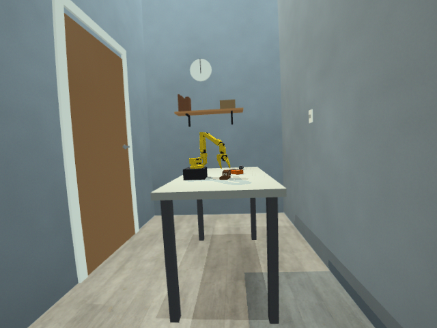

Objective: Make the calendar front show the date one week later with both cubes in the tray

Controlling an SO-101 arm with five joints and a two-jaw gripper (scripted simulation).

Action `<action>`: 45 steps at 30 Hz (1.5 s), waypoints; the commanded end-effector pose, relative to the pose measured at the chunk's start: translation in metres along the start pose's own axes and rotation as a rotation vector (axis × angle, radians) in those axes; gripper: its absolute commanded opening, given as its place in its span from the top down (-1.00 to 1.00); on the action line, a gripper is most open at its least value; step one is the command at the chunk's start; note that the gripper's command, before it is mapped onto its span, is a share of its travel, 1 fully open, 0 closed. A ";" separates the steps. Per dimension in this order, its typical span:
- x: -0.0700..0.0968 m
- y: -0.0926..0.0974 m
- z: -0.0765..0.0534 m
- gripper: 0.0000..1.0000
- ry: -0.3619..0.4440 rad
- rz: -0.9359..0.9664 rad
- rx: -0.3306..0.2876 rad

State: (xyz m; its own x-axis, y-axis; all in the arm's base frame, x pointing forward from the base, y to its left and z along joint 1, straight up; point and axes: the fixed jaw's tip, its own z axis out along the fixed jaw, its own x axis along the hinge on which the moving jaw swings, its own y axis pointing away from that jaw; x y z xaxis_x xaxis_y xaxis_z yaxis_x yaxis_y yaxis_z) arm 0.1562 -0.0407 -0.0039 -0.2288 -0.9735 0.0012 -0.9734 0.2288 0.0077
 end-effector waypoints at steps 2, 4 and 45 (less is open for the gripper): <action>0.001 0.002 0.005 0.30 -0.002 0.016 -0.013; 0.001 0.002 0.007 0.30 -0.002 0.016 -0.013; 0.001 0.003 0.042 0.30 -0.002 0.016 -0.013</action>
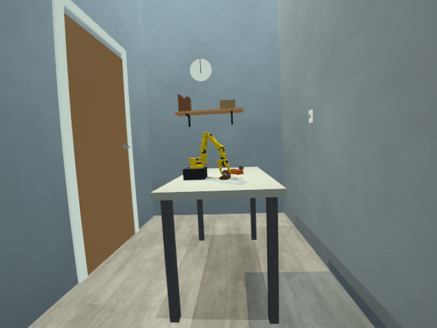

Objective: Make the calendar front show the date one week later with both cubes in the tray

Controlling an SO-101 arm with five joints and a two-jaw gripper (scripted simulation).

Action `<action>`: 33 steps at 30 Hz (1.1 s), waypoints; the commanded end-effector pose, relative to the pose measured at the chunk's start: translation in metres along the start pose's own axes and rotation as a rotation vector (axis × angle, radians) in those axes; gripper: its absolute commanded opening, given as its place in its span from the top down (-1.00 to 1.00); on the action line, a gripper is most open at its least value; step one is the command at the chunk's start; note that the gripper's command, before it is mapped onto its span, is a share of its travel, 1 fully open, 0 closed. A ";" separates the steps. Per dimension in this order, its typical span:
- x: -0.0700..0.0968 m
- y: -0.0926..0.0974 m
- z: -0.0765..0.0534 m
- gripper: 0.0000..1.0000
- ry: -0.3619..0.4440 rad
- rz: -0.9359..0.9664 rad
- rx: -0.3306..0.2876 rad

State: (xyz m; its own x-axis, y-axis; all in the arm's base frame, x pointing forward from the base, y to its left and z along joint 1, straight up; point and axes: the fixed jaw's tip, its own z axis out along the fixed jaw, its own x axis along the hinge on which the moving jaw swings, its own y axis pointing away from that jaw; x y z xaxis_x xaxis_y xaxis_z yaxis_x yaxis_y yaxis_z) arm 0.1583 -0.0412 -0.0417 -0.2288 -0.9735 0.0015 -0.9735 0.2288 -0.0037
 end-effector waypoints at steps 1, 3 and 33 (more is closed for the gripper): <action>0.001 0.006 0.004 0.30 -0.002 0.016 -0.025; 0.001 0.006 0.004 0.30 -0.002 0.016 -0.025; 0.001 0.001 0.004 0.44 -0.002 0.016 -0.025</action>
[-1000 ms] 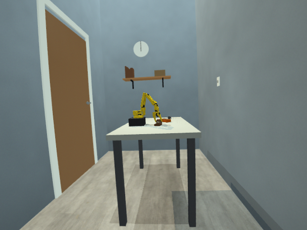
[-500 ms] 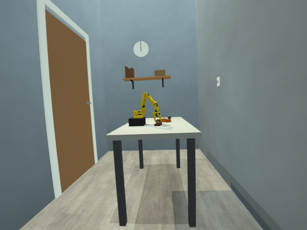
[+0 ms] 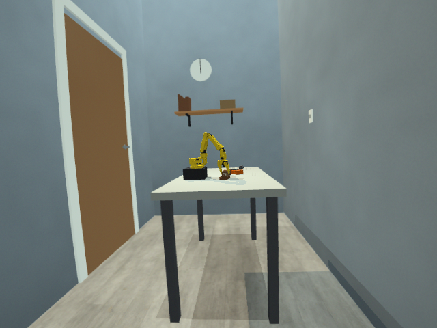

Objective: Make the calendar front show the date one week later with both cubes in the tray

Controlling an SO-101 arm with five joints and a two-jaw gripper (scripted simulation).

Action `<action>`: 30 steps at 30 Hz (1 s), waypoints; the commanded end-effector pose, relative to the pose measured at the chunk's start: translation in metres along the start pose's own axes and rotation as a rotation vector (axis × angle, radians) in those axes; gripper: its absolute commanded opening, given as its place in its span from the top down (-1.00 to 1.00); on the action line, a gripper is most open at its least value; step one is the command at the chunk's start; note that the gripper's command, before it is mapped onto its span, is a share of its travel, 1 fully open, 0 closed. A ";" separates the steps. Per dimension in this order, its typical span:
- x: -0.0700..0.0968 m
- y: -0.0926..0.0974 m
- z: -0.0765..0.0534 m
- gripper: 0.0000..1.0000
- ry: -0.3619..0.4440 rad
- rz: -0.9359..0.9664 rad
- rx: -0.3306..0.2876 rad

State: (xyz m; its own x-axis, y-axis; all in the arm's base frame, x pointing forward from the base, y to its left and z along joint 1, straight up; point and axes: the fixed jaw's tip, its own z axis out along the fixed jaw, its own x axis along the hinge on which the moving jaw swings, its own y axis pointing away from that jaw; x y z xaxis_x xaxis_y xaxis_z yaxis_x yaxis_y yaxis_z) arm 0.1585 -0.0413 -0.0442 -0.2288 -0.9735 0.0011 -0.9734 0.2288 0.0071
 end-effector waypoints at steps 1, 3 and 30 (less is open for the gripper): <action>0.001 0.001 0.001 0.44 -0.002 0.016 -0.014; 0.001 0.000 0.001 0.45 -0.002 0.016 -0.014; 0.001 0.000 0.001 0.70 -0.002 0.016 -0.014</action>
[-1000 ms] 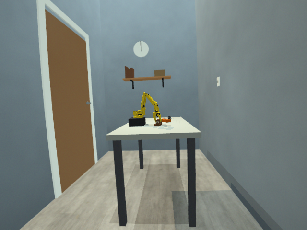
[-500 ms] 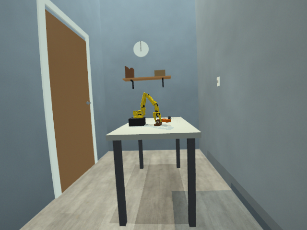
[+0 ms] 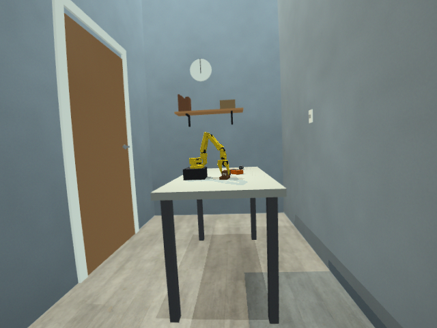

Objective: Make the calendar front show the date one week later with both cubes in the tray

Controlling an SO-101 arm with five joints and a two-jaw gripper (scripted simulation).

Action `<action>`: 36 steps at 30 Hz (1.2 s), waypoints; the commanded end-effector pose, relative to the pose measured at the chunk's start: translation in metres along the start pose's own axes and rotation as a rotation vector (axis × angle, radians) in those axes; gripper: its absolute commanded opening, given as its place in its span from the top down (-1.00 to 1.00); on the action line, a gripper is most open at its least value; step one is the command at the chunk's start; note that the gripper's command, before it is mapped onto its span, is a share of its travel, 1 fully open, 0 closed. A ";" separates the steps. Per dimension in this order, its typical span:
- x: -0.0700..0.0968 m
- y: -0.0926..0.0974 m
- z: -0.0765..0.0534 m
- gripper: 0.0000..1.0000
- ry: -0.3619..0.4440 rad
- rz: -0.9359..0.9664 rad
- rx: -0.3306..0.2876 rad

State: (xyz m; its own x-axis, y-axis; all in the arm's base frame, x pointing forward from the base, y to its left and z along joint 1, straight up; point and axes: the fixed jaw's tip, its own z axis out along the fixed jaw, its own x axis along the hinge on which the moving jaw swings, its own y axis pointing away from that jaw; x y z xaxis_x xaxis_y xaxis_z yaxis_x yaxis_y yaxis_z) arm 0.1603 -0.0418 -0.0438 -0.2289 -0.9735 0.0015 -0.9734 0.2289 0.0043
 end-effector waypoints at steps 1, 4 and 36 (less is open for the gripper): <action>0.001 0.002 0.002 0.73 -0.002 0.016 -0.017; 0.001 0.002 0.002 0.77 -0.002 0.016 -0.017; 0.001 0.002 -0.001 1.00 -0.002 0.016 -0.017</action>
State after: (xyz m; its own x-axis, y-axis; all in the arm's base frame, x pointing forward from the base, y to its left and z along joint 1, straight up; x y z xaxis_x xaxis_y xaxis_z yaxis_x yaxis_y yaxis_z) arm 0.1583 -0.0412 -0.0436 -0.2288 -0.9735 0.0009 -0.9733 0.2288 0.0188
